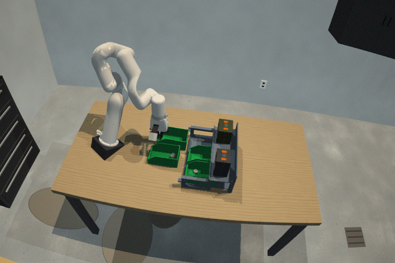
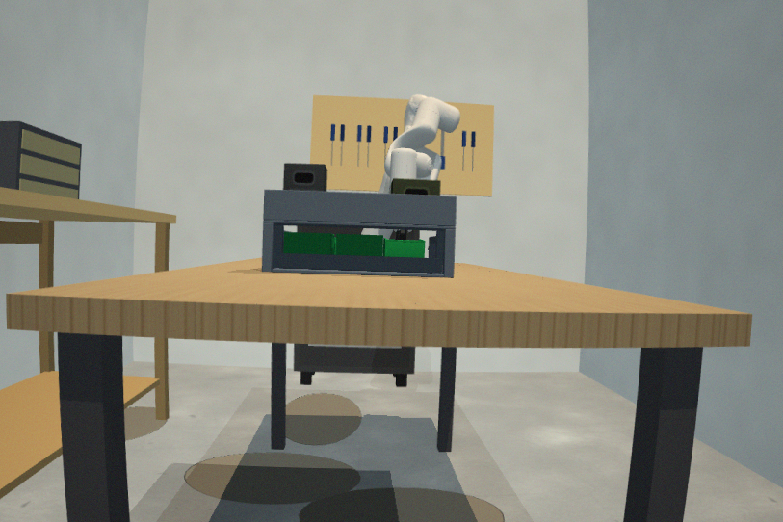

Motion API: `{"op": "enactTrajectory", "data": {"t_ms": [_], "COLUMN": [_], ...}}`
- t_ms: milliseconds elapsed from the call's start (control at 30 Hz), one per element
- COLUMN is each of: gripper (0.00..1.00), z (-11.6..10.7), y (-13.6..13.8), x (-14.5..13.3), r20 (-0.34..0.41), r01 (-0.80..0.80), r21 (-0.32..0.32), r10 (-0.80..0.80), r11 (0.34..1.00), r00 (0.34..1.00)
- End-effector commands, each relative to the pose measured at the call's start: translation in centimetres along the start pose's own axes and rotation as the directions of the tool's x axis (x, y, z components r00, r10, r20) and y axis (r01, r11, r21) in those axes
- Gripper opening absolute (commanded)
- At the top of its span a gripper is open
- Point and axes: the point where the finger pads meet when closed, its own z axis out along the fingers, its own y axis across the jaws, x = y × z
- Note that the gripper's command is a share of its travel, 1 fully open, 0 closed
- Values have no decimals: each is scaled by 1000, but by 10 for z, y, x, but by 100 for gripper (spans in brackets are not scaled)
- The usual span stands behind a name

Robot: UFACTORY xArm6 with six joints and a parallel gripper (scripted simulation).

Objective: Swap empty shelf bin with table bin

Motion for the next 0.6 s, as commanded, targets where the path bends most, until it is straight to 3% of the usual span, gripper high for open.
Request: {"op": "enactTrajectory", "data": {"t_ms": [0,567], "gripper": [0,0], "z": [3,6], "y": [-1,-1], "x": [0,0], "r20": [0,0], "r01": [1,1], "r21": [3,3], "r10": [-1,-1], "r11": [1000,1000], "r00": [1000,1000]}}
